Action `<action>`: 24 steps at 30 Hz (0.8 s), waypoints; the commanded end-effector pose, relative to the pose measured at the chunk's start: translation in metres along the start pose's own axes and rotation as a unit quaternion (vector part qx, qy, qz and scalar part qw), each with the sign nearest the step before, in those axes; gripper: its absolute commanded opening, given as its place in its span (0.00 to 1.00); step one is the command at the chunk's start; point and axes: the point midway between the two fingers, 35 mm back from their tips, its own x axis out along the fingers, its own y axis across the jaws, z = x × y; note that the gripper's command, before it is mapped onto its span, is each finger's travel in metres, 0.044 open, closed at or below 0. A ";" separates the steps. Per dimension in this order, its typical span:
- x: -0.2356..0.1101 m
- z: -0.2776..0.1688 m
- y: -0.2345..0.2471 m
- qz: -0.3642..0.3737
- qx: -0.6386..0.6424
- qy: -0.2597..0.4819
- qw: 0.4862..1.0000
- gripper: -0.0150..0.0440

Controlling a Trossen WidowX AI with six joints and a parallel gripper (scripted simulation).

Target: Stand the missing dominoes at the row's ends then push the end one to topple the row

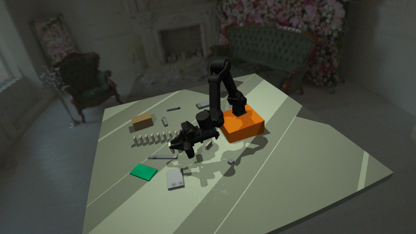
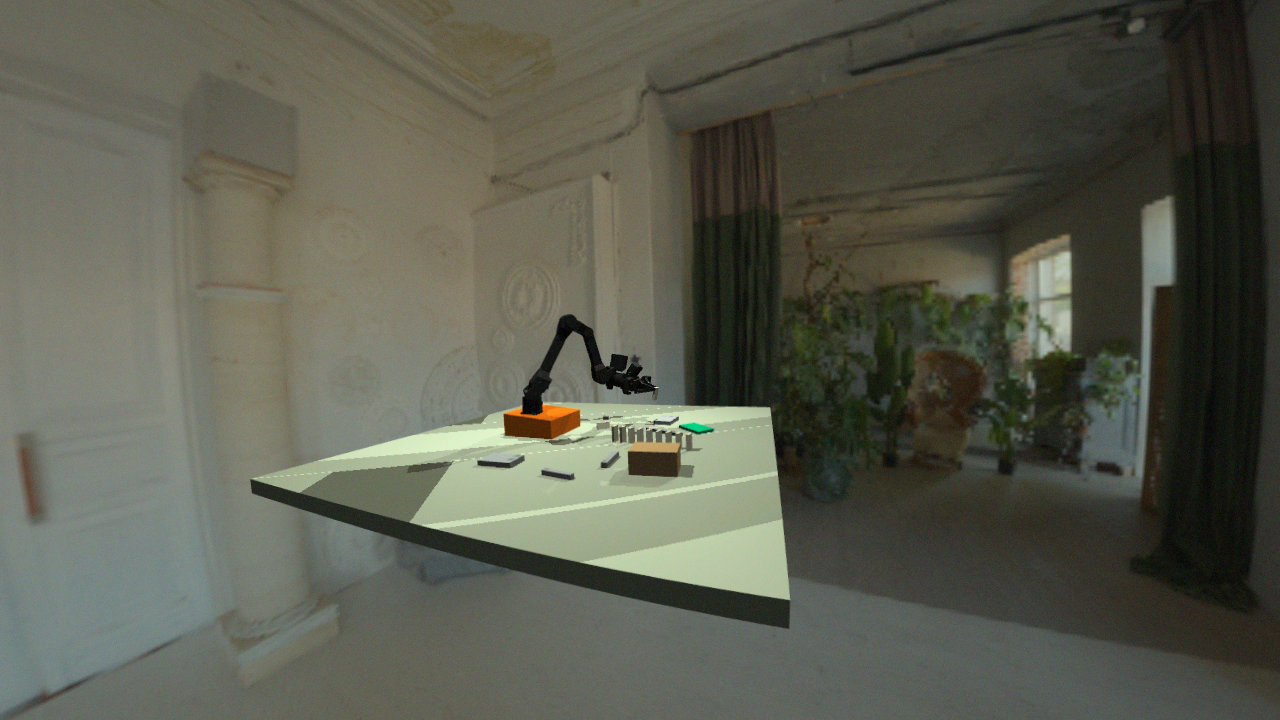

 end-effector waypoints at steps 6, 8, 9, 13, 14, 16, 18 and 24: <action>-0.028 0.004 -0.028 -0.030 0.024 -0.044 0.998 0.44; -0.032 0.004 -0.032 -0.035 0.029 -0.049 0.998 0.44; -0.033 0.004 -0.032 -0.035 0.029 -0.050 0.998 0.44; -0.033 0.004 -0.032 -0.035 0.029 -0.050 0.998 0.44; -0.033 0.004 -0.032 -0.035 0.029 -0.050 0.998 0.44; -0.033 0.004 -0.032 -0.035 0.029 -0.050 0.998 0.44; -0.033 0.004 -0.032 -0.035 0.029 -0.050 0.998 0.44; -0.033 0.004 -0.032 -0.035 0.029 -0.050 0.998 0.44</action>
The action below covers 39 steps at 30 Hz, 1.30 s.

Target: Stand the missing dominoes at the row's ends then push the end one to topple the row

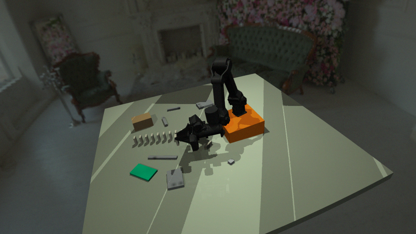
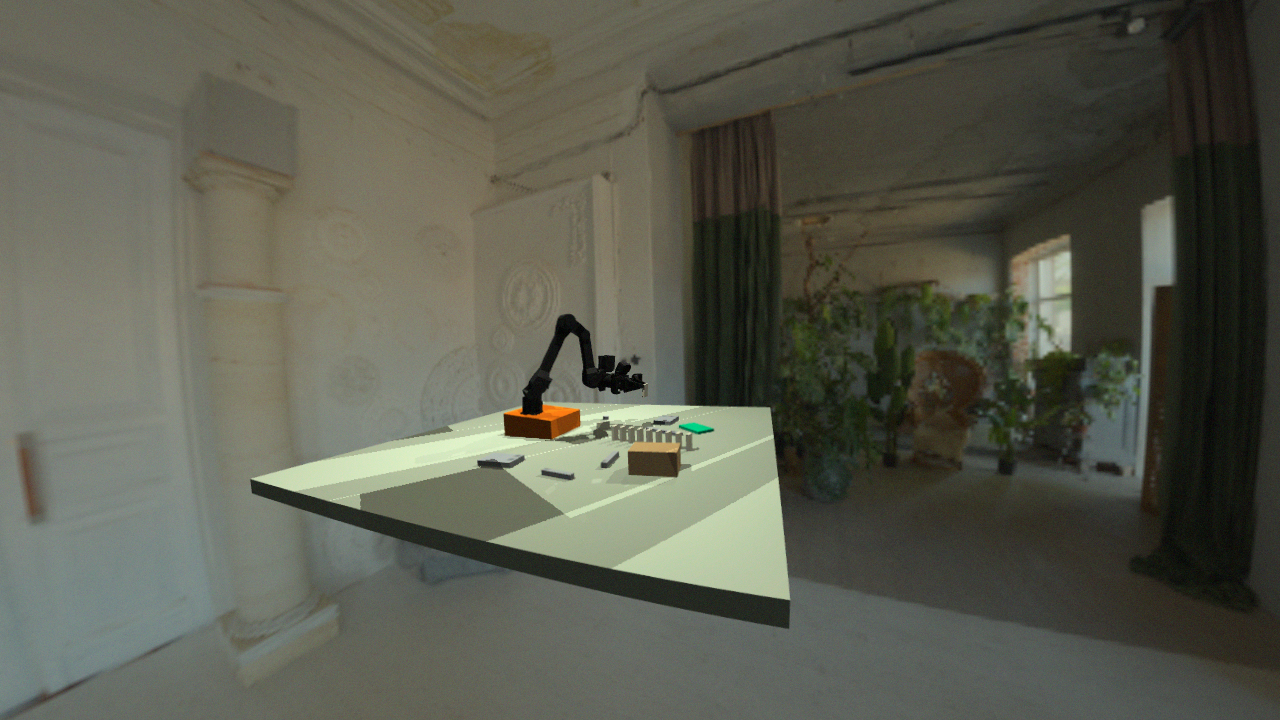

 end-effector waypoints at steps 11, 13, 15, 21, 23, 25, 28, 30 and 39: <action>0.006 -0.026 0.002 -0.004 0.000 0.008 1.000 0.44; 0.007 -0.033 0.002 -0.005 0.000 0.010 1.000 0.44; 0.008 -0.040 0.002 -0.006 0.001 0.012 1.000 0.44; 0.012 -0.062 0.002 -0.008 0.002 0.019 1.000 0.44; 0.013 -0.069 0.002 -0.008 0.003 0.021 1.000 0.44; 0.014 -0.077 0.002 -0.009 0.003 0.023 1.000 0.44; 0.015 -0.088 0.001 -0.010 0.003 0.027 1.000 0.44; 0.015 -0.095 0.000 -0.011 0.003 0.029 1.000 0.44; 0.016 -0.109 -0.002 -0.012 0.004 0.033 0.999 0.44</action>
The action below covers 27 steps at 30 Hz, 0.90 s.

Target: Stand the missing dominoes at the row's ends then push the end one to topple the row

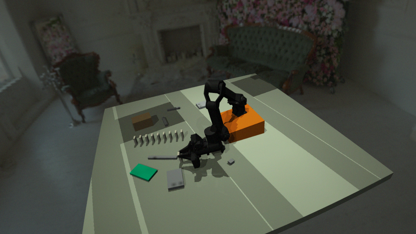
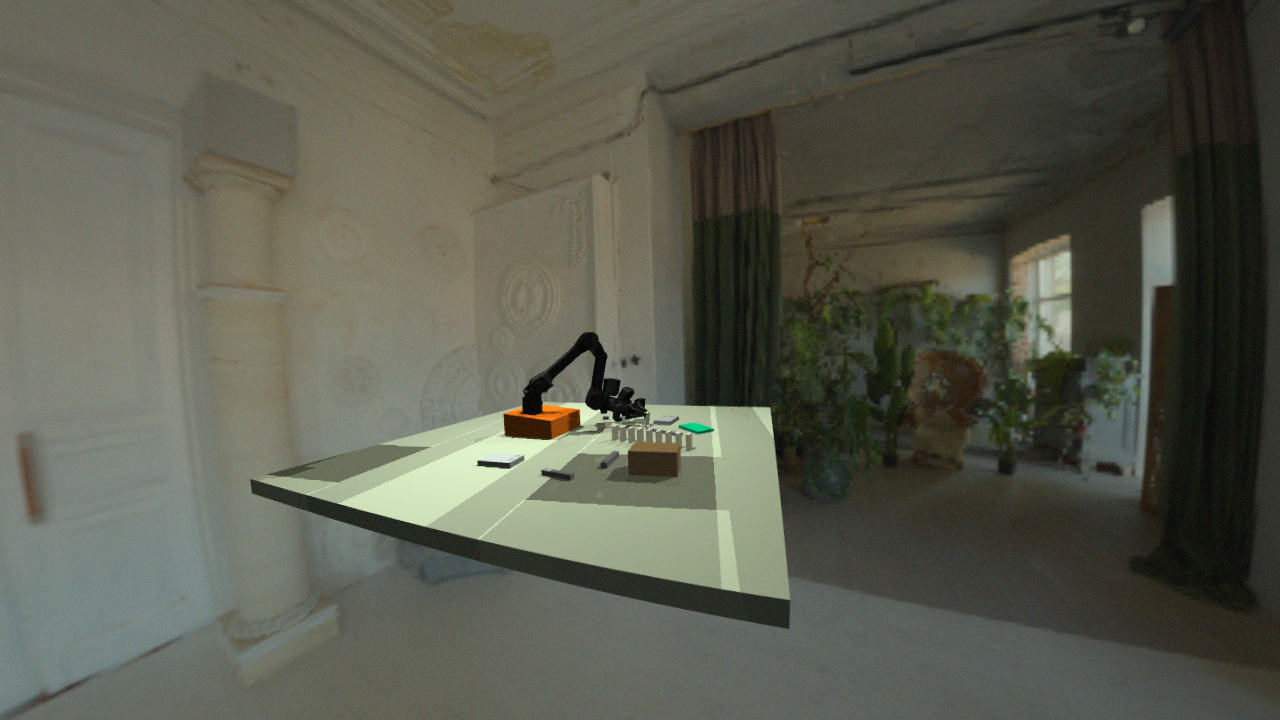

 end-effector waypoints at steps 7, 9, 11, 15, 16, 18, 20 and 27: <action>0.001 -0.004 0.001 0.002 0.003 0.001 1.000 0.44; 0.001 -0.004 0.001 0.002 0.003 0.001 1.000 0.48; 0.001 -0.004 0.001 0.002 0.003 0.001 1.000 0.57; 0.001 -0.004 0.001 0.002 0.003 0.001 1.000 0.75; 0.001 -0.004 0.001 0.002 0.003 0.001 1.000 0.79; 0.001 -0.004 0.001 0.002 0.003 0.001 1.000 0.88; 0.001 -0.004 0.001 0.002 0.003 0.001 1.000 0.97; -0.002 0.021 0.002 0.001 0.002 0.001 1.000 1.00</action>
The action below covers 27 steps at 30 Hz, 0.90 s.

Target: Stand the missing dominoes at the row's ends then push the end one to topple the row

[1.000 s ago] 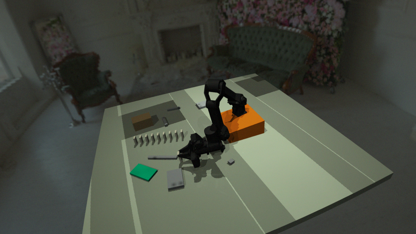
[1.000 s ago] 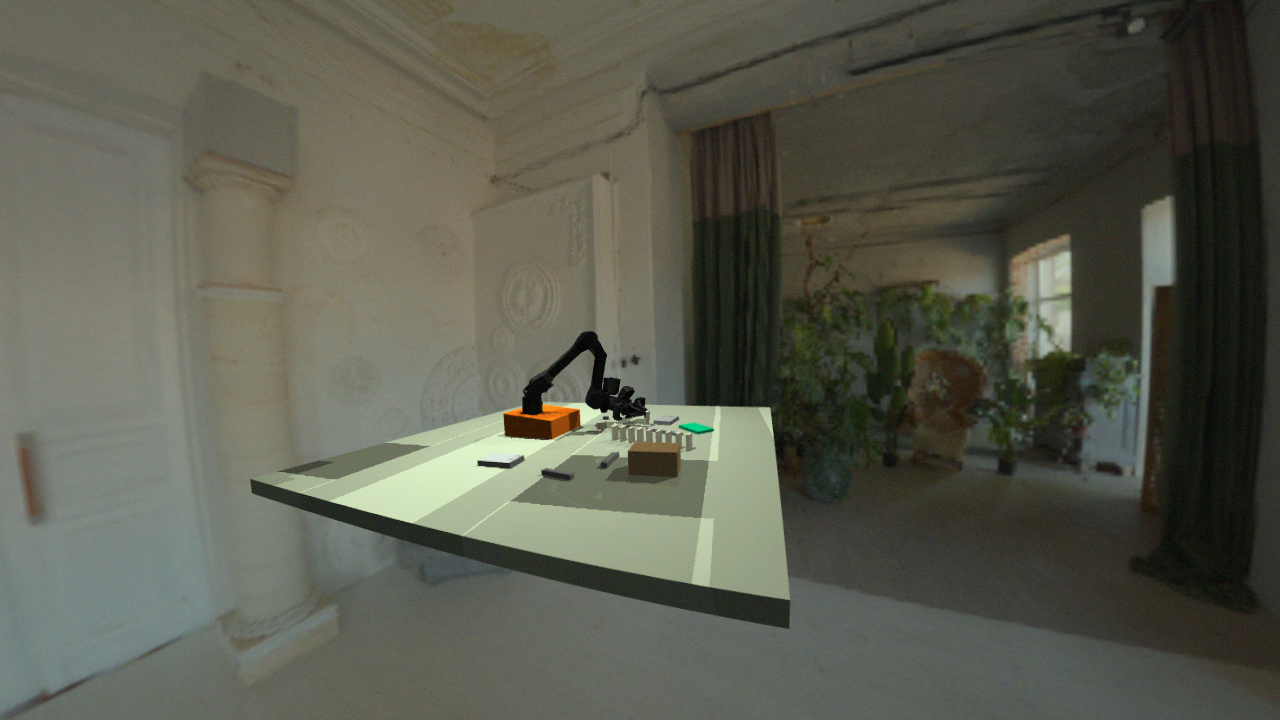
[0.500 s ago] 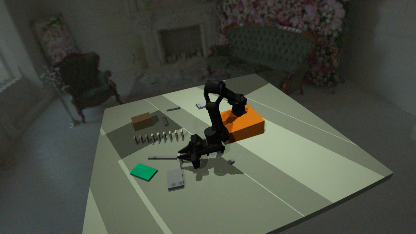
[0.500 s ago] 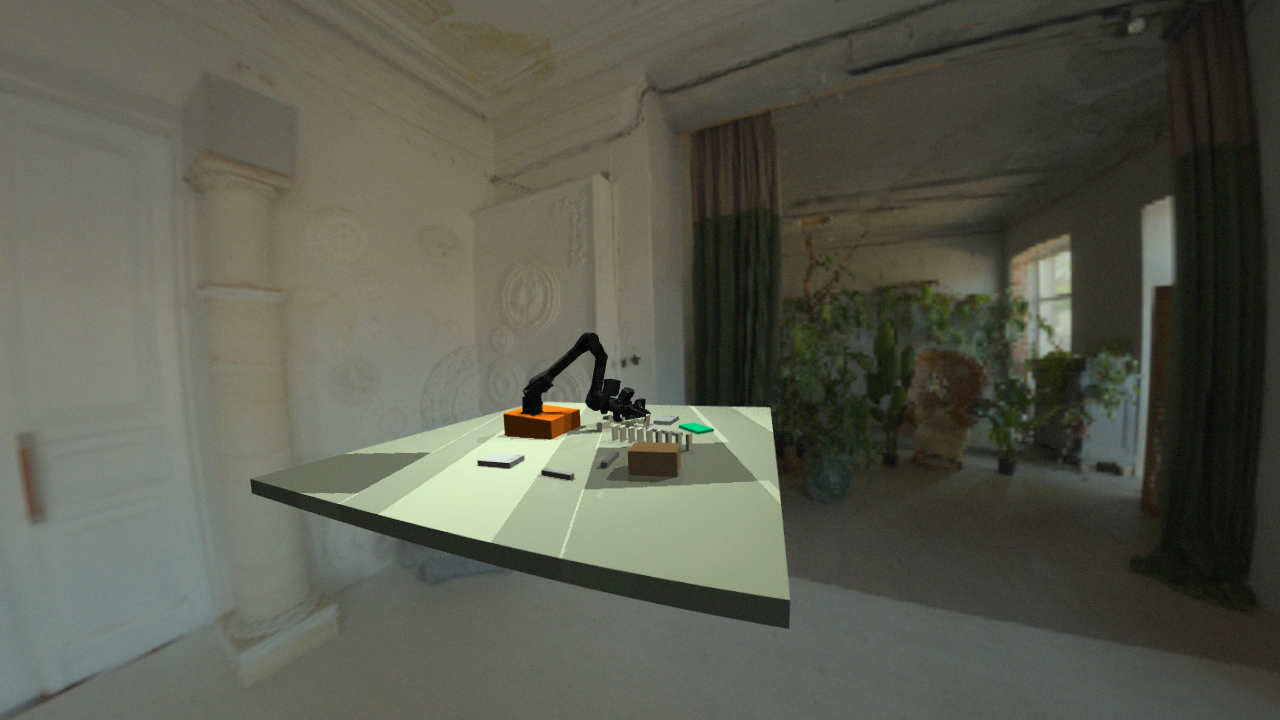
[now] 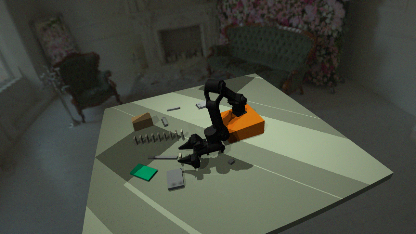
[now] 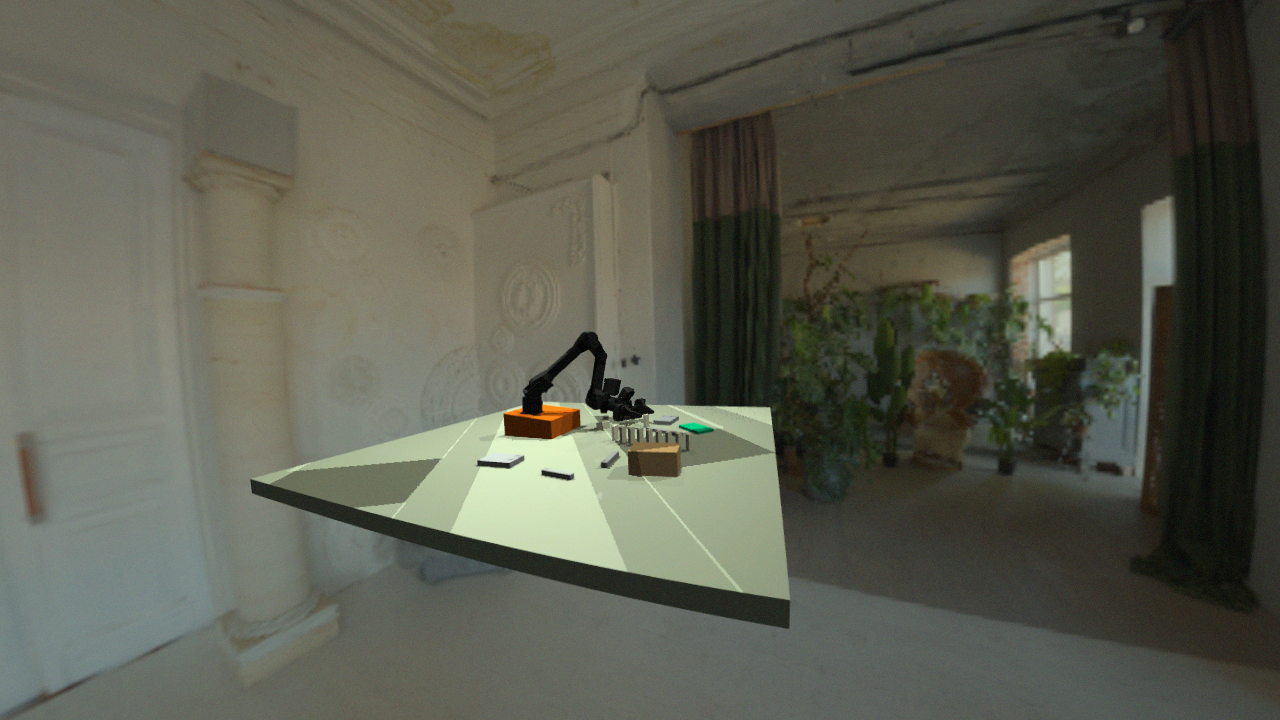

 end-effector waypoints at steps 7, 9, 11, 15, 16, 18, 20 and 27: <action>-0.006 0.046 0.002 0.002 0.005 -0.001 1.000 1.00; 0.005 0.043 0.015 0.016 -0.007 0.019 1.000 1.00; 0.021 0.039 0.032 0.036 -0.022 0.055 0.998 1.00; 0.046 0.036 0.058 0.069 -0.044 0.137 0.987 1.00; 0.052 0.034 0.061 0.074 -0.049 0.162 0.983 1.00; 0.060 0.031 0.065 0.081 -0.057 0.213 0.972 1.00; 0.068 0.033 0.067 0.087 -0.054 0.259 0.960 1.00; 0.077 0.046 0.067 0.094 -0.031 0.347 0.933 1.00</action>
